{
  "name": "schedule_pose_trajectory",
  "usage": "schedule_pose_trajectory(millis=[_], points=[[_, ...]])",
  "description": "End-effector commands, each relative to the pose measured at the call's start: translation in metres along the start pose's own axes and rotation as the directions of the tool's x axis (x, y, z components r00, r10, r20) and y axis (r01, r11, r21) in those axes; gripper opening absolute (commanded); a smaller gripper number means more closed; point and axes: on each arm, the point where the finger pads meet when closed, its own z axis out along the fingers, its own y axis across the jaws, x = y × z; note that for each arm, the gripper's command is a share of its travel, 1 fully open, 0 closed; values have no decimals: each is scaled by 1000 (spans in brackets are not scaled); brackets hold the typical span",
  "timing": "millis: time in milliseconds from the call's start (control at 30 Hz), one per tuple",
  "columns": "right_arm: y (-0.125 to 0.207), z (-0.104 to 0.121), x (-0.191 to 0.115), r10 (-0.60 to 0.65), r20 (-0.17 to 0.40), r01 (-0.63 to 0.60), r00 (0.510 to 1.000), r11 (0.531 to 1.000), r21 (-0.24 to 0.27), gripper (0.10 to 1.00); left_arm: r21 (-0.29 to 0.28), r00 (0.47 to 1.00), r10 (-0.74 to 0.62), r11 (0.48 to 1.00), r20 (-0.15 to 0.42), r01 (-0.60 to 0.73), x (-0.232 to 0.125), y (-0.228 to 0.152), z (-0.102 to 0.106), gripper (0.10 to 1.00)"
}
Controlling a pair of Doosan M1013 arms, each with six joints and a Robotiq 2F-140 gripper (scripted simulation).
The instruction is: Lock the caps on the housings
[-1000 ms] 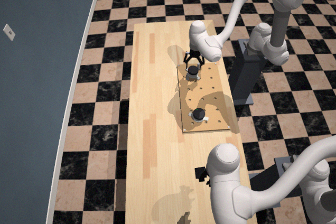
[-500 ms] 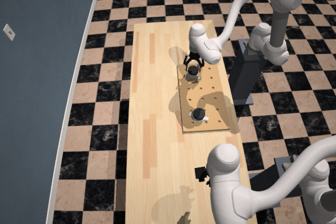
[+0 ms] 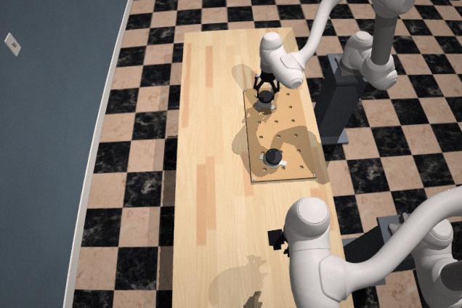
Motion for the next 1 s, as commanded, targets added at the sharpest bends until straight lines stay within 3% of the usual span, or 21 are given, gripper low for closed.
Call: schedule_pose_trajectory(millis=[0, 400, 967], points=[[0, -1, 0, 0, 1, 0, 1000, 1000, 1, 99, 0, 1000, 0, 1000, -1, 0, 0, 0, -1, 328], [0, -1, 0, 0, 1, 0, 1000, 1000, 1, 99, 0, 1000, 0, 1000, -1, 0, 0, 0, -1, 328], [0, -1, 0, 293, 0, -293, 956, 956, 2, 99, 0, 1000, 0, 1000, -1, 0, 0, 0, -1, 328]])
